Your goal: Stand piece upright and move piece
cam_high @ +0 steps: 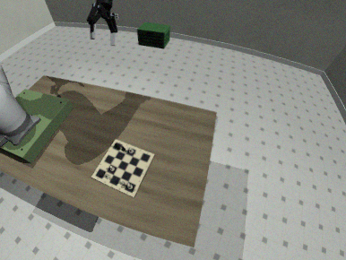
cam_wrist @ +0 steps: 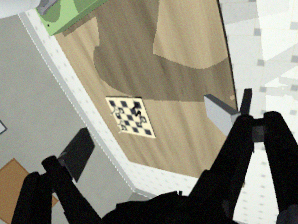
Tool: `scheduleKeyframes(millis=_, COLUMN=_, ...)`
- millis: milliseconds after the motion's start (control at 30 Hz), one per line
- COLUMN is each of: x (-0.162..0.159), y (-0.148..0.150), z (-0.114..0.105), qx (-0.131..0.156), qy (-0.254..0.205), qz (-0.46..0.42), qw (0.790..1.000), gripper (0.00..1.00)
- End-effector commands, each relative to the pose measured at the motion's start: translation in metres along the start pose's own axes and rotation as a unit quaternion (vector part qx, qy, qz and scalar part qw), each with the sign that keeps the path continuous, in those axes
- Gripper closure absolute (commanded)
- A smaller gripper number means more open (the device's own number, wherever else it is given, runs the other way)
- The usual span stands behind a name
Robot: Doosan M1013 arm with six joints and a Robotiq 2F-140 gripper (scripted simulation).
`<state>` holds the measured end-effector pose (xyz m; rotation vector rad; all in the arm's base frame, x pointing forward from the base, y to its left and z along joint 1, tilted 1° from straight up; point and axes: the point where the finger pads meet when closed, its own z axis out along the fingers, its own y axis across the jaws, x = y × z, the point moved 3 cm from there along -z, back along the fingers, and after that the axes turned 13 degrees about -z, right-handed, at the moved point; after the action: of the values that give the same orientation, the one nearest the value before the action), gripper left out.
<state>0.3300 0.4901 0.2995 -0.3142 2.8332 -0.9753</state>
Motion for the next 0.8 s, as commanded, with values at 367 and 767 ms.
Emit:
scheduleKeyframes(millis=367, x=0.000, y=0.000, z=0.000, qx=0.000, qy=0.000, qz=0.000, qw=1.000, gripper=0.00)
scheduleKeyframes(millis=767, x=-0.017, y=0.003, z=0.016, qx=0.012, qy=0.005, qz=-0.048, qw=0.999, gripper=0.00)
